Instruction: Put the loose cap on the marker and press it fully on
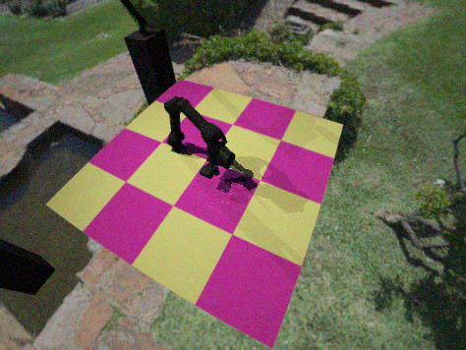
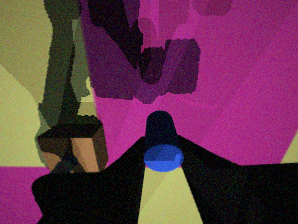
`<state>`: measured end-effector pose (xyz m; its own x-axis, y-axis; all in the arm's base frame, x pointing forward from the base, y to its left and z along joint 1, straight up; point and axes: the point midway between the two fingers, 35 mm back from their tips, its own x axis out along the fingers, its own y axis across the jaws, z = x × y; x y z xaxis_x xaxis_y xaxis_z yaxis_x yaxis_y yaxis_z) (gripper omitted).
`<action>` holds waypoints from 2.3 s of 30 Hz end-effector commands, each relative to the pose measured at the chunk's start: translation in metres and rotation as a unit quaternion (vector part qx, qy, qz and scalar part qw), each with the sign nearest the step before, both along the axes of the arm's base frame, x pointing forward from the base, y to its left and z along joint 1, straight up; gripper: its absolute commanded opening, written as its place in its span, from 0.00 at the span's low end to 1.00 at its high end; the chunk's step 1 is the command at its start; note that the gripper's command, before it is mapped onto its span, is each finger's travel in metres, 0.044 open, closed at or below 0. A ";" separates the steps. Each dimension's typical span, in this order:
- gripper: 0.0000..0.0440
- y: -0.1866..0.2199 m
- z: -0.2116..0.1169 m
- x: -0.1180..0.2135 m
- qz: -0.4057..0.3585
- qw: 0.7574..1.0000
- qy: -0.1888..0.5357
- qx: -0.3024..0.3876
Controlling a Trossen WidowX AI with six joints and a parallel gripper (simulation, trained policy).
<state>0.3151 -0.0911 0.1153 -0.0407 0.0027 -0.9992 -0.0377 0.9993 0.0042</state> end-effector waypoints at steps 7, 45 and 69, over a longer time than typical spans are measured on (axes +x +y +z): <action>0.04 0.040 0.031 0.001 0.012 1.000 -0.011 0.005; 0.00 0.119 0.052 -0.060 0.036 0.999 0.038 0.011; 0.00 0.119 0.009 -0.064 0.023 0.999 0.046 0.016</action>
<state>0.2523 0.0274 0.1319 -0.1207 0.0246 -0.9924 -0.0797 0.9962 0.0344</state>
